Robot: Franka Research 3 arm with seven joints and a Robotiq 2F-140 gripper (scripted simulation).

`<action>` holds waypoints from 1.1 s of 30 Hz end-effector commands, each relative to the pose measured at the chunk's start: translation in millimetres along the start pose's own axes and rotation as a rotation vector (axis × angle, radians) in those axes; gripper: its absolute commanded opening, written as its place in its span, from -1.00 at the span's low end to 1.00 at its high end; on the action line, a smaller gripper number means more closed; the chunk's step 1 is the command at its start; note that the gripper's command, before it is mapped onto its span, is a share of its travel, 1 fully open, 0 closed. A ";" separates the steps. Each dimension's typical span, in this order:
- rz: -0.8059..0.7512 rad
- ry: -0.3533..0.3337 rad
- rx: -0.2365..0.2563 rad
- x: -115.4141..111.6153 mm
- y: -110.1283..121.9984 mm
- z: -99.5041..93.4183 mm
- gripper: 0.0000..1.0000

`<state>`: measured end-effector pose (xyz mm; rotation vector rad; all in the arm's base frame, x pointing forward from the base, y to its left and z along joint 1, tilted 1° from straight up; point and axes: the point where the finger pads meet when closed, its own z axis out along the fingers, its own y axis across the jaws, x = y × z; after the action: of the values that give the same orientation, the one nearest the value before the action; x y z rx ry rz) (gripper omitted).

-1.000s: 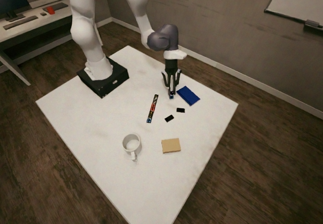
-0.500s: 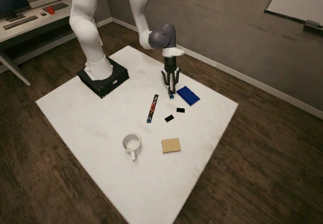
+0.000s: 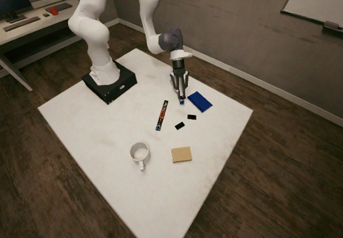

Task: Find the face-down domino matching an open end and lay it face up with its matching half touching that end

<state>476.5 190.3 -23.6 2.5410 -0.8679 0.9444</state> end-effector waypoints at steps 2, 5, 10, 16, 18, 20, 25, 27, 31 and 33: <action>0.100 0.078 -0.002 -3.8 0.8 -0.2 -0.54; 0.100 0.126 -0.005 -7.0 0.4 -0.5 -0.54; 0.100 0.196 -0.008 -11.9 -0.1 -0.7 -0.54; 0.100 0.244 -0.011 -15.2 -0.4 -0.6 -0.54; 0.100 0.267 -0.012 -16.8 -0.6 -0.5 -0.54; 0.099 0.288 -0.013 -18.2 -0.7 -0.4 -0.54; 0.099 0.336 -0.015 -21.5 -1.1 0.0 -0.54; 0.099 0.353 -0.016 -22.7 -1.2 0.2 -0.54; 0.099 0.370 -0.017 -23.9 -1.3 0.3 -0.54; 0.099 0.385 -0.018 -24.9 -1.4 0.6 -0.54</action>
<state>464.0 204.6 -41.9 2.2429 -0.8430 1.3573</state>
